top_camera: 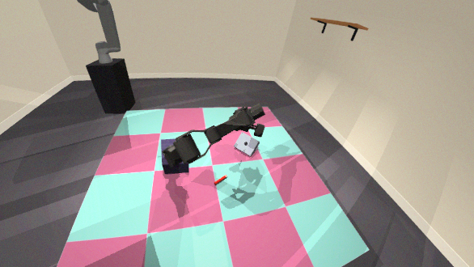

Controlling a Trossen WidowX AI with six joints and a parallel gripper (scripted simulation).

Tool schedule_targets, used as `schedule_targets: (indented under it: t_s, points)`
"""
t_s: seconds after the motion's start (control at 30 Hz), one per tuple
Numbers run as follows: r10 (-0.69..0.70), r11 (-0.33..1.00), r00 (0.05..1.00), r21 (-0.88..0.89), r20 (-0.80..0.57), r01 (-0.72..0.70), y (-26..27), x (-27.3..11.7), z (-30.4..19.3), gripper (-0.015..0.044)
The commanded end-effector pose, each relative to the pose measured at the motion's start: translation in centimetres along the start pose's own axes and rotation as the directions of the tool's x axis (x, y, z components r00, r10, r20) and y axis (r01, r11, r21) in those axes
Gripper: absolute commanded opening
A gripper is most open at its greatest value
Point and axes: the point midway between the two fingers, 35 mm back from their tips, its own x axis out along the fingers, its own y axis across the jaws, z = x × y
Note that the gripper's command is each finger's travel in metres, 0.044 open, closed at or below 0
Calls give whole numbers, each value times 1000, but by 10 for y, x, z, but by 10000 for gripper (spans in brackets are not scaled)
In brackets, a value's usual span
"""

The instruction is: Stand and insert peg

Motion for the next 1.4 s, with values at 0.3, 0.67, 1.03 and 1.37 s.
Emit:
schedule_targets:
  t_s: [0.3, 0.67, 1.03, 1.37]
  points:
    - [42, 973, 934, 225, -354, 42, 10, -3, -110, 440]
    - [80, 929, 785, 332, -615, 165, 26, -26, -197, 440]
    - [87, 919, 745, 341, -661, 196, 30, -30, -216, 440]
    - [88, 919, 747, 343, -659, 194, 31, -16, -226, 440]
